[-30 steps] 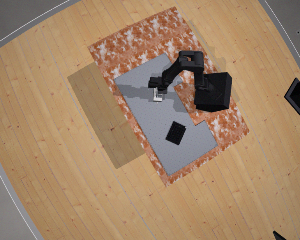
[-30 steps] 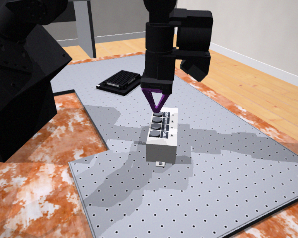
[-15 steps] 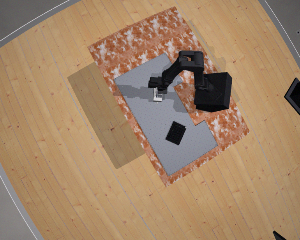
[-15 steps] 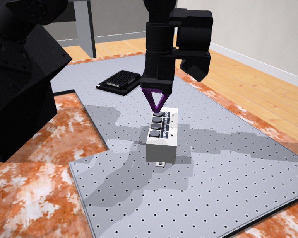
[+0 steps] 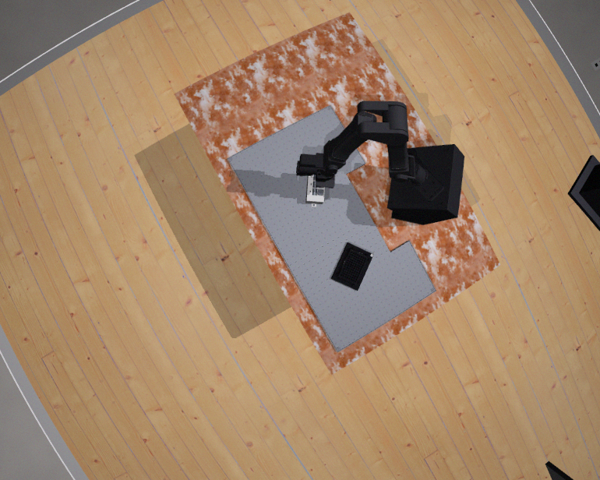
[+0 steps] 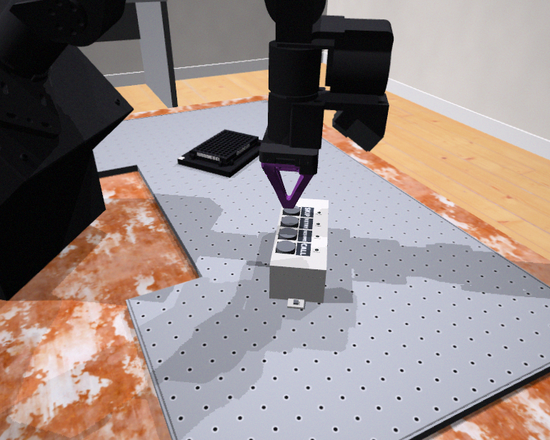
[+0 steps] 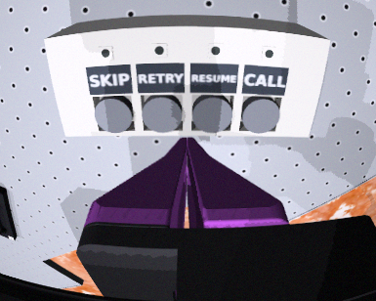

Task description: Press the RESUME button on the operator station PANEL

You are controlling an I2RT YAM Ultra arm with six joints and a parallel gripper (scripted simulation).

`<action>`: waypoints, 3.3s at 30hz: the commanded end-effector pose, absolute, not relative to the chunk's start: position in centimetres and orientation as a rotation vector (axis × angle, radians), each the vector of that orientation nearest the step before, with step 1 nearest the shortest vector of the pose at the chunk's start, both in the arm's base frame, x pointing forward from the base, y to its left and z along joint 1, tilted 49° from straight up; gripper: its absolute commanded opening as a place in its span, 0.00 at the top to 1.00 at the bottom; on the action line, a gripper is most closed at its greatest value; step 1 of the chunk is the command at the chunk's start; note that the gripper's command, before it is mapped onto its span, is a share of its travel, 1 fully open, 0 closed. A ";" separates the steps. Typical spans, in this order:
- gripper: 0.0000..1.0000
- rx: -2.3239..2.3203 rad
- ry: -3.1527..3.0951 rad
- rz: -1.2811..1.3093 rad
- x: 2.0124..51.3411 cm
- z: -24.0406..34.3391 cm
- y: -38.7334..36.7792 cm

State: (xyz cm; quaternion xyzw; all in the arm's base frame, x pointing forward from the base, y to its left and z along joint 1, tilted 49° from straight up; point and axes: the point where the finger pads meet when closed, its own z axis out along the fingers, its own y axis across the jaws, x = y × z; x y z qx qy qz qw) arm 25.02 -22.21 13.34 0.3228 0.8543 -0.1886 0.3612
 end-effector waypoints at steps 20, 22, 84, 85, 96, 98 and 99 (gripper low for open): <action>1.00 0.832 2.215 -0.479 21.2 16.2 -20.3; 1.00 0.825 2.184 -0.490 21.4 17.4 -20.5; 1.00 0.834 2.197 -0.488 24.1 13.1 -23.7; 1.00 0.826 2.190 -0.488 24.3 13.3 -23.7; 1.00 0.832 2.205 -0.482 24.8 11.7 -24.4; 1.00 0.836 2.206 -0.484 24.8 11.4 -24.6; 1.00 0.837 2.207 -0.483 24.9 11.3 -24.7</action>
